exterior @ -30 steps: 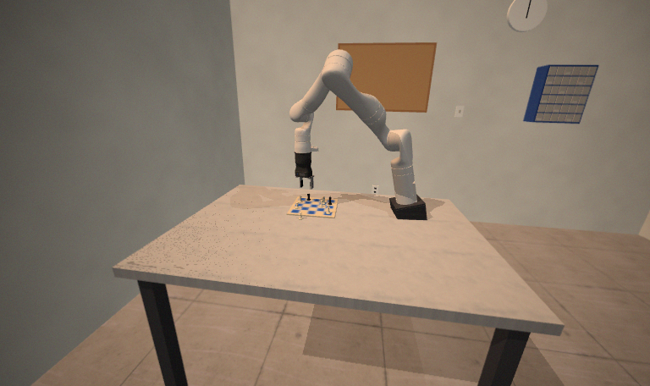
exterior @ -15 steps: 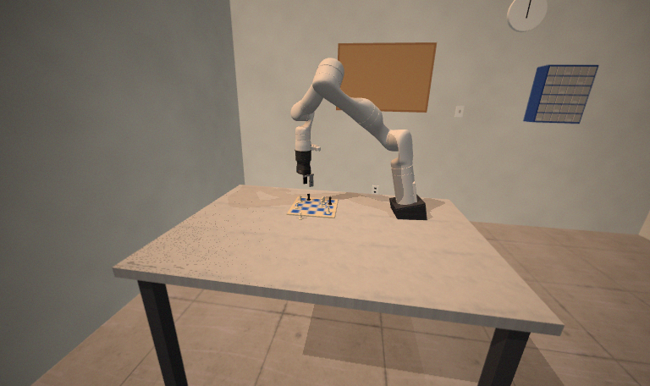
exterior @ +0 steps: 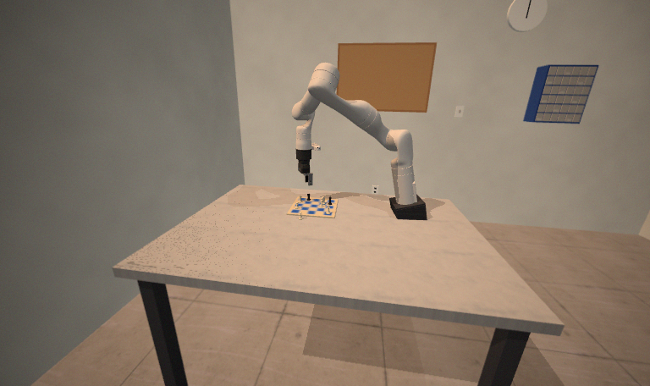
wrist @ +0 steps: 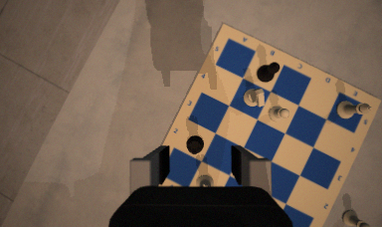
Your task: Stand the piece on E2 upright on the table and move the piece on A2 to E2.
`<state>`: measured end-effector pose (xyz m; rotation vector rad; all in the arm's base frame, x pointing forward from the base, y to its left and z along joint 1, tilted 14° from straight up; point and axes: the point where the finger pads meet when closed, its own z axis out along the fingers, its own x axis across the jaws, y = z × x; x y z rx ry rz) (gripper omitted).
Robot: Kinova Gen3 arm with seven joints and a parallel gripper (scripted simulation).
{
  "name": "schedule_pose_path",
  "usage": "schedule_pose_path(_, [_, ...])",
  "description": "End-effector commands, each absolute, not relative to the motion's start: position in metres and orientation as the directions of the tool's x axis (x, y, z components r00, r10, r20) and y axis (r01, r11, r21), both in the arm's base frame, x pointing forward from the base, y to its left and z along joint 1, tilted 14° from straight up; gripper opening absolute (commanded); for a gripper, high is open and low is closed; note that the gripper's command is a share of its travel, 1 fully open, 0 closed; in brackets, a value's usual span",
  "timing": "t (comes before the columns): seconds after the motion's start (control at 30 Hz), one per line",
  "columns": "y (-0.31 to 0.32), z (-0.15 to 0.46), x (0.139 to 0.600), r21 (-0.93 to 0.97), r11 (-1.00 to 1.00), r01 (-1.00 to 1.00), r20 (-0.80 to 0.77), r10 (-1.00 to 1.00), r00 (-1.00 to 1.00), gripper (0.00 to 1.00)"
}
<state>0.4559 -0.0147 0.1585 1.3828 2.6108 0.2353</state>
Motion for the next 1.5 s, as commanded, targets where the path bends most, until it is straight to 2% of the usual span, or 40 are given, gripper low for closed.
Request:
schedule_pose_path(0.0, [-0.0191, 0.1589, 0.4563, 0.223, 0.534, 0.815, -0.080, 0.844, -0.531, 1.00])
schedule_pose_path(0.47, [-0.0212, 0.1591, 0.4567, 0.227, 0.502, 0.834, -0.072, 0.863, -0.500, 1.00])
schedule_pose_path(0.5, [-0.0212, 0.1591, 0.4567, 0.227, 0.502, 0.834, -0.072, 0.863, -0.500, 0.73])
schedule_pose_path(1.47, [-0.0212, 0.1591, 0.4567, 0.227, 0.502, 0.834, -0.072, 0.863, -0.500, 0.73])
